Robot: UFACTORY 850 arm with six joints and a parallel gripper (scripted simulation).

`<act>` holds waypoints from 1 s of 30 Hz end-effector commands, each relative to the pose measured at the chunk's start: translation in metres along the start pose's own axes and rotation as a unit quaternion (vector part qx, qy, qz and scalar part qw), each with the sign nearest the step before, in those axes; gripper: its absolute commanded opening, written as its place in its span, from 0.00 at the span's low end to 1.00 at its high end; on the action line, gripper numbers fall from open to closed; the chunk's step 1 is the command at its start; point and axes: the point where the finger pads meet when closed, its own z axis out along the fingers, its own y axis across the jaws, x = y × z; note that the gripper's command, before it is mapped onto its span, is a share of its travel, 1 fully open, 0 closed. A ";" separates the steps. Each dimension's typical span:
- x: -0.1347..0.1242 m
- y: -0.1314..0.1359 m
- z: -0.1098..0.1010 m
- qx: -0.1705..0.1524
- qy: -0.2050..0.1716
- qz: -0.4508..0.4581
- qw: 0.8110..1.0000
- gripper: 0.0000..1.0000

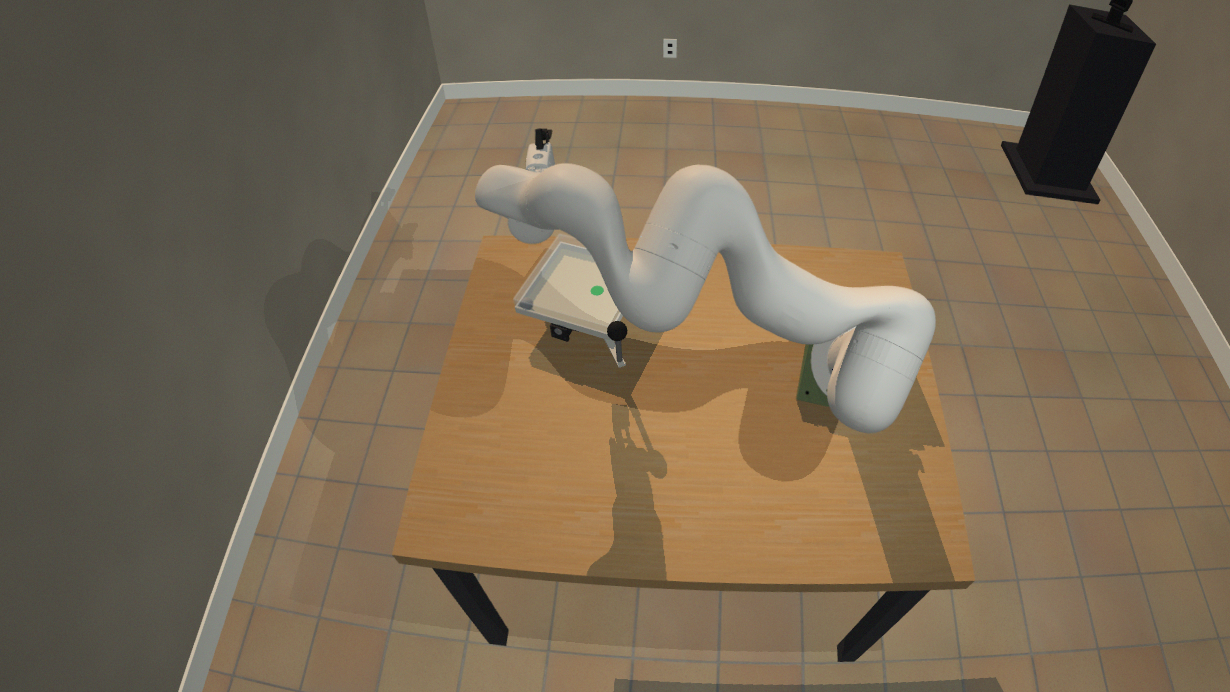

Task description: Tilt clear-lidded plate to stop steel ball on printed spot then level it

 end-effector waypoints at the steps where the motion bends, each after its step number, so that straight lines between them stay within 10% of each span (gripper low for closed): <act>1: 0.000 -0.001 0.000 0.001 0.000 0.001 1.000 1.00; 22: 0.002 -0.001 -0.001 -0.001 0.004 0.008 1.000 1.00; 30: 0.038 0.007 -0.011 -0.021 0.061 0.101 0.993 1.00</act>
